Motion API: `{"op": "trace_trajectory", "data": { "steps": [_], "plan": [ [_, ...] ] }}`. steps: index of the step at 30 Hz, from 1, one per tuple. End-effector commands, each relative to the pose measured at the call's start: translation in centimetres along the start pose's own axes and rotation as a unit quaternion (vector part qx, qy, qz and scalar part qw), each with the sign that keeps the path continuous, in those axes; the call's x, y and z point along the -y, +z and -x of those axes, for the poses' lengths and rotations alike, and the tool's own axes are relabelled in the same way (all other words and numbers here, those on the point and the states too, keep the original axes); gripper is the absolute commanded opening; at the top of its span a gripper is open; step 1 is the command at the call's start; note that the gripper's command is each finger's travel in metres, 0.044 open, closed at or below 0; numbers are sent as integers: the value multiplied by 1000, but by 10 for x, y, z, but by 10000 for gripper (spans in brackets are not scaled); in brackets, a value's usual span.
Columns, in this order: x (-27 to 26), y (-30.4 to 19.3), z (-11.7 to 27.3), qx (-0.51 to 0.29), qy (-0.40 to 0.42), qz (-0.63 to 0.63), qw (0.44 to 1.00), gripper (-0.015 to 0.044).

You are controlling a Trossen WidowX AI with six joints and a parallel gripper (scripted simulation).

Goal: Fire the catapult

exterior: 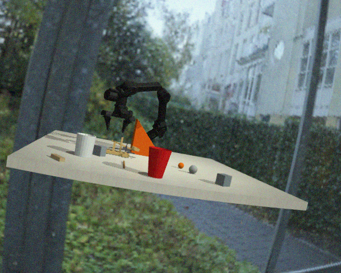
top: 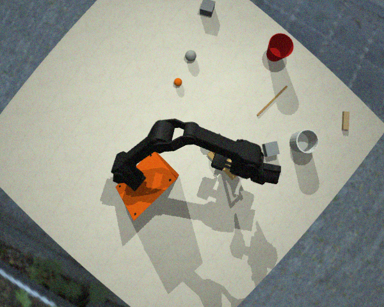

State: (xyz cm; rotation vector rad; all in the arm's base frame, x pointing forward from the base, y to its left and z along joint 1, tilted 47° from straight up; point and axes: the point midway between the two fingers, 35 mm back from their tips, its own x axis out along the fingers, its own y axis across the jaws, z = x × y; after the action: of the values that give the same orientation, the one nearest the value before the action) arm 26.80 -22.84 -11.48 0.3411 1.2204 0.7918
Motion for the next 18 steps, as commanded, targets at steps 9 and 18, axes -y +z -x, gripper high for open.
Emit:
{"op": "trace_trajectory", "data": {
  "steps": [9, 18],
  "plan": [
    [-1, 0, 1, -1, 1, -200, 980, 440],
    [-1, 0, 2, -2, 1, -350, 937, 440]
  ]
}}
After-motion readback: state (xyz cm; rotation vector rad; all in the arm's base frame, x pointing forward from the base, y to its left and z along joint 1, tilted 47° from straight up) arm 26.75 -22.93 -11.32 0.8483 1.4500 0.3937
